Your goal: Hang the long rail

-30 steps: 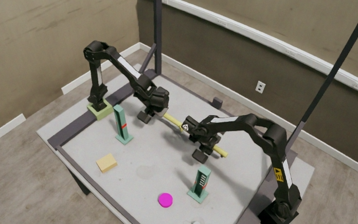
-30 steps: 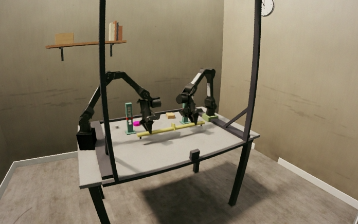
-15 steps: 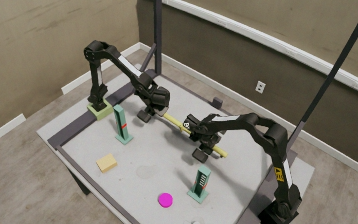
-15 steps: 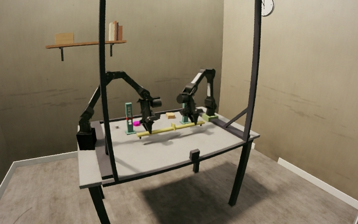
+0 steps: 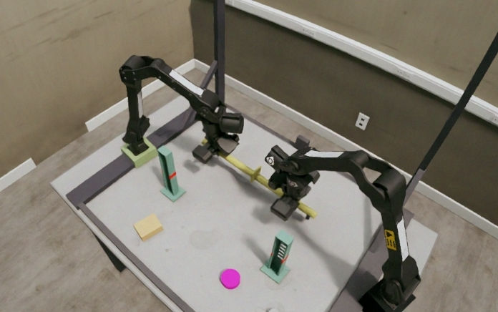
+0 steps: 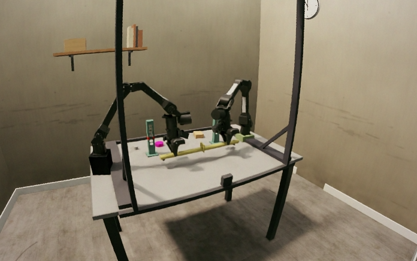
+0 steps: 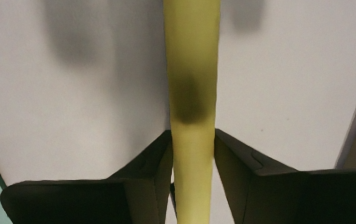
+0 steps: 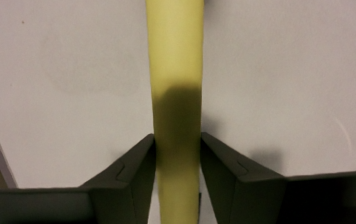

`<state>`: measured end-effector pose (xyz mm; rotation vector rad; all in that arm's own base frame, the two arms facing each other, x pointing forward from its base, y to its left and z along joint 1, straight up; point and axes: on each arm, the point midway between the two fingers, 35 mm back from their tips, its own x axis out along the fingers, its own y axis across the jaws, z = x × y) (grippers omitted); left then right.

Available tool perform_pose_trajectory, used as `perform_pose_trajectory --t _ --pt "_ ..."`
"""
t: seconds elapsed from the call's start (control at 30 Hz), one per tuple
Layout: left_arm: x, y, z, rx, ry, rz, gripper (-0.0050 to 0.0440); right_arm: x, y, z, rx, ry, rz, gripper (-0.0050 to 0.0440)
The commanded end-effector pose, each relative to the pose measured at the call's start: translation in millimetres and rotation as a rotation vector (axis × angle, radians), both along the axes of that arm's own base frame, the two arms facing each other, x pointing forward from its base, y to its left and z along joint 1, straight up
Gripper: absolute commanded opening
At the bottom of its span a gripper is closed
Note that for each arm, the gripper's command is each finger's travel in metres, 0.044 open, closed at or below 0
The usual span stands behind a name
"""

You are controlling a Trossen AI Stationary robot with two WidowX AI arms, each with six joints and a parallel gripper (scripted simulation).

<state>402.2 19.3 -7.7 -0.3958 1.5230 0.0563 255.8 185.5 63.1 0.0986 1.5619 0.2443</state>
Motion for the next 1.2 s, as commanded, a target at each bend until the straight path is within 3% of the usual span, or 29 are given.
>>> perform_pose_trajectory --t 0.0,0.77,1.17 --pt "6 -3 20 0.060 -0.017 0.006 -0.0050 2 6 8 -0.046 -0.016 0.002 -0.0050" --pt "8 -12 21 0.344 0.066 0.014 -0.0050 0 15 9 -0.341 -0.043 -0.004 -0.0050" --pt "8 -13 21 0.380 0.077 0.015 -0.0050 0 16 8 -0.379 -0.047 -0.005 -0.0050"
